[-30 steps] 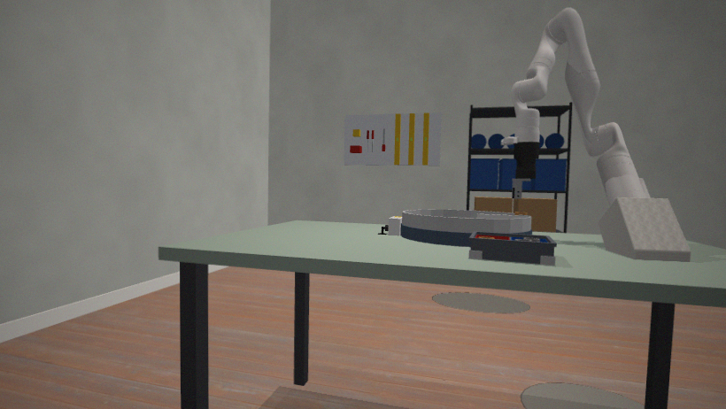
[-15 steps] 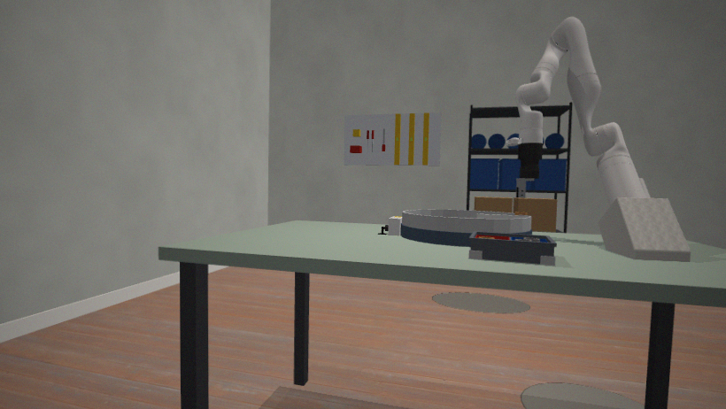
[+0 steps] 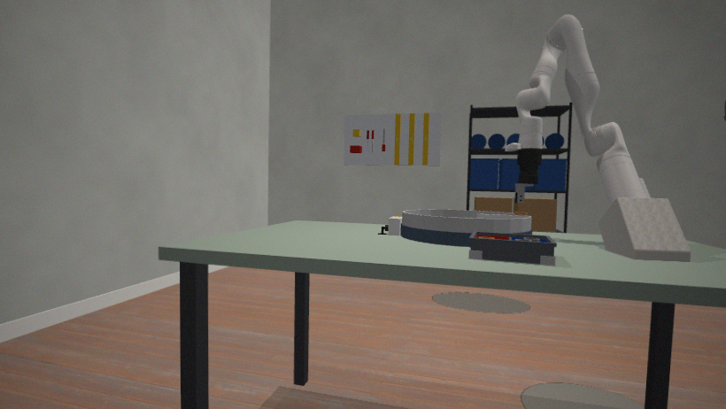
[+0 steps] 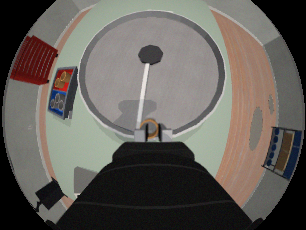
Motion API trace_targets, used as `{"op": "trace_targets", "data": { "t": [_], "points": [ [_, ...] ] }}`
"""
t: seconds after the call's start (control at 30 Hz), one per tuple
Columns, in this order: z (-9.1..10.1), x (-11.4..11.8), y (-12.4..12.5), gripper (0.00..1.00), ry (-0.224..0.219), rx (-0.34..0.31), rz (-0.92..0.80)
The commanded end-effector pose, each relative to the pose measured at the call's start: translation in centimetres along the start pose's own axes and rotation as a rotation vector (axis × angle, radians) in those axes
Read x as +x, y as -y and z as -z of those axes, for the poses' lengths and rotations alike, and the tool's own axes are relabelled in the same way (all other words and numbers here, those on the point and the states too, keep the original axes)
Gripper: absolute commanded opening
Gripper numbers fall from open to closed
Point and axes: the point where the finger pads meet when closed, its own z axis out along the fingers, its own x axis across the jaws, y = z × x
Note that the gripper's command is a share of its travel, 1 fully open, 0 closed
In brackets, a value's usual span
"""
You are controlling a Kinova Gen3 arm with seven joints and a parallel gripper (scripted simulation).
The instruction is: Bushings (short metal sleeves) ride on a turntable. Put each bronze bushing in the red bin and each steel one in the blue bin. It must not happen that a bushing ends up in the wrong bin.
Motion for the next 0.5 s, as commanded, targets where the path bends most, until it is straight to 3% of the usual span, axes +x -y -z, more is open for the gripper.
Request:
{"op": "trace_targets", "data": {
  "t": [0.0, 0.47],
  "points": [
    [-1.0, 0.4, -0.4, 0.45, -0.012, -0.015, -0.005],
    [-2.5, 0.4, -0.4, 0.45, -0.011, -0.014, -0.005]
  ]
}}
